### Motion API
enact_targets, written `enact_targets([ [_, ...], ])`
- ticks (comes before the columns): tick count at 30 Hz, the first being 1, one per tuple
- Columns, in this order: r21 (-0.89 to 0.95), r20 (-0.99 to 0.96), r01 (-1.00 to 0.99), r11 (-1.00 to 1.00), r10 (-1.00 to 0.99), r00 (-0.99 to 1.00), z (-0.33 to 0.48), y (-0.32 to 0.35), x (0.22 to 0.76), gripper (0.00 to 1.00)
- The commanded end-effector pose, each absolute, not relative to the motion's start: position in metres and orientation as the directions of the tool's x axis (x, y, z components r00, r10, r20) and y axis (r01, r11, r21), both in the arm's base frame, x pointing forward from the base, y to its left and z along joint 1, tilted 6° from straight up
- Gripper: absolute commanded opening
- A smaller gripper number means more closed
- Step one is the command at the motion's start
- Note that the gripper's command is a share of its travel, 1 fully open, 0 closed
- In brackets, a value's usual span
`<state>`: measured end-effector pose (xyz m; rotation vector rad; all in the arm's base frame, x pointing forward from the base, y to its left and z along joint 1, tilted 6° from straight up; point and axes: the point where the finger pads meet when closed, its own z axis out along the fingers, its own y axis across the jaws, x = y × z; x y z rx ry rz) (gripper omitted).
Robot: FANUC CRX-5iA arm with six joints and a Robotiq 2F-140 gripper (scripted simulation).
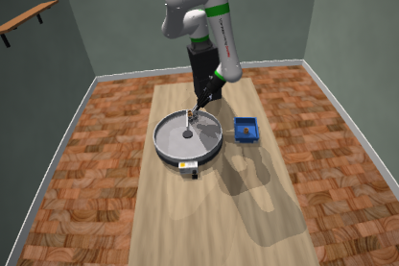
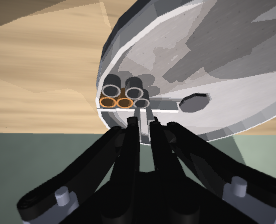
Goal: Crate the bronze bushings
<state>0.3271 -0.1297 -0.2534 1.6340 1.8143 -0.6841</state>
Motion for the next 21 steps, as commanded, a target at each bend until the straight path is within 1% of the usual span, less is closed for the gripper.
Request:
enact_targets([
  [1,0.015,-0.724,0.994,0.111,0.686,-0.065,-0.253,-0.130,0.327,0.06],
  [15,0.015,-0.724,0.994,0.111,0.686,-0.065,-0.258,-0.130,0.327,0.06],
  [21,0.015,-0.724,0.994,0.111,0.686,-0.065,-0.276,-0.132,0.328,0.06],
])
